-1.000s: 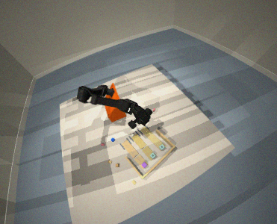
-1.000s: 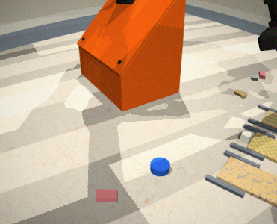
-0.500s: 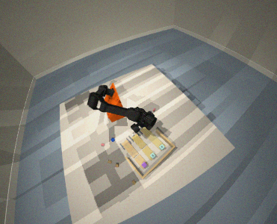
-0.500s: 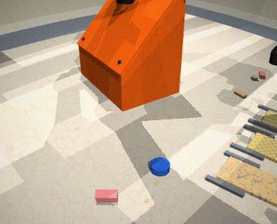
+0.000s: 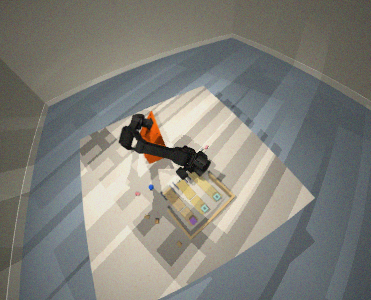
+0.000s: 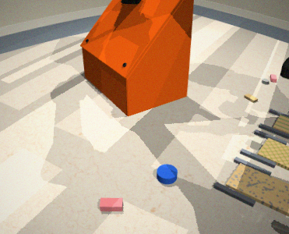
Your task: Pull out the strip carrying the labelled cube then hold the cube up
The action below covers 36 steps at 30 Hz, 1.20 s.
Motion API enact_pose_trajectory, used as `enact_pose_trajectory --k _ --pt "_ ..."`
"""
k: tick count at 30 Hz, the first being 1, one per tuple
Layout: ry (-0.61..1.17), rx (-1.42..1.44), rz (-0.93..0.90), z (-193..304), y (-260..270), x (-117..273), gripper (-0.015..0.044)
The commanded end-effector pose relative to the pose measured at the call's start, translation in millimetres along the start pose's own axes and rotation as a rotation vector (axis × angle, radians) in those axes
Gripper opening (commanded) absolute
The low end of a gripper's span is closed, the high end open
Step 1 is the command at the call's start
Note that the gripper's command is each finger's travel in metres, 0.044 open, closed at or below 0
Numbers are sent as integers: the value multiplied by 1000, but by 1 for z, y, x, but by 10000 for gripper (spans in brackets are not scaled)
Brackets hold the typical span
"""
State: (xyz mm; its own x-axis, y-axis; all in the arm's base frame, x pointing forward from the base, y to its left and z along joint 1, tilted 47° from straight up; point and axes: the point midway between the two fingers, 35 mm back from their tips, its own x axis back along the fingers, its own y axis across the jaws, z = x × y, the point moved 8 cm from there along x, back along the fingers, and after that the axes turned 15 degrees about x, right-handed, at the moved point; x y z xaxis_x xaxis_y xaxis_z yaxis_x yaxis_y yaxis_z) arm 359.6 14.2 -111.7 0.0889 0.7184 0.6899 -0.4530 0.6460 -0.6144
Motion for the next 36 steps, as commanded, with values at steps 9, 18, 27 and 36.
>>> enact_pose_trajectory --k 9,18,27,36 --pt "7 3 1 0 0 -23 0" --pt "8 3 2 0 0 -38 0" --pt "10 3 3 0 1 -52 0" --pt "10 3 4 1 2 -56 0"
